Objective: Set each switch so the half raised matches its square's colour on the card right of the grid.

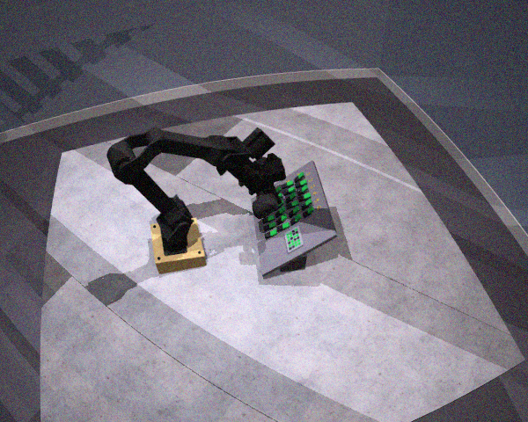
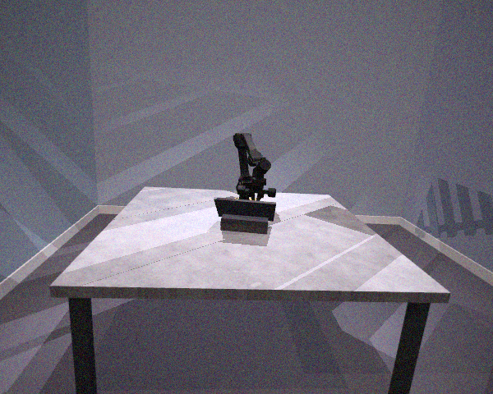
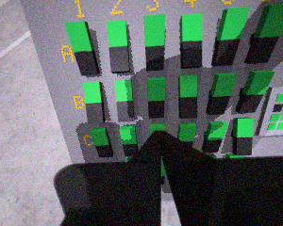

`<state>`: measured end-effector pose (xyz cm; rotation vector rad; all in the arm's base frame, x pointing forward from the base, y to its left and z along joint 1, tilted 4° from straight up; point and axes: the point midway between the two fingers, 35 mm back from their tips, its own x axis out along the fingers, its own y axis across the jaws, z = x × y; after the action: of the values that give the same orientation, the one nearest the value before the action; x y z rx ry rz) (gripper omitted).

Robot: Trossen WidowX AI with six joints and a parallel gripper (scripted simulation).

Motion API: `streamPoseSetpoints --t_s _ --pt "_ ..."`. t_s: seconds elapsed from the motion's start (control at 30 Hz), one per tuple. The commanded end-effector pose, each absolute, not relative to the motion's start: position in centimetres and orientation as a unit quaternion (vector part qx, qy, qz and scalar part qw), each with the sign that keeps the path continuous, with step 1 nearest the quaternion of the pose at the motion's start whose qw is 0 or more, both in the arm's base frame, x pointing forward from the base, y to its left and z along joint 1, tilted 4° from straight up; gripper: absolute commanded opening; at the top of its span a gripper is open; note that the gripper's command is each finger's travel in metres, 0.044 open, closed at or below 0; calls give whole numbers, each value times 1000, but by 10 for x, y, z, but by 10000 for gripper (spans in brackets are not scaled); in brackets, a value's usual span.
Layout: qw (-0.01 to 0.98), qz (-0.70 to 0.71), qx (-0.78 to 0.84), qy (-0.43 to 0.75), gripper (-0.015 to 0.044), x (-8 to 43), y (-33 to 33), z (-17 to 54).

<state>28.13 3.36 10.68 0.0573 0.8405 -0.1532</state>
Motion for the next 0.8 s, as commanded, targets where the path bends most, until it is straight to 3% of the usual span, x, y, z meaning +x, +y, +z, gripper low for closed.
streamPoseSetpoints --t_s 0.0,0.77 --pt "910 -72 27 407 0 282 34 106" --pt "910 -72 27 407 0 284 34 104"
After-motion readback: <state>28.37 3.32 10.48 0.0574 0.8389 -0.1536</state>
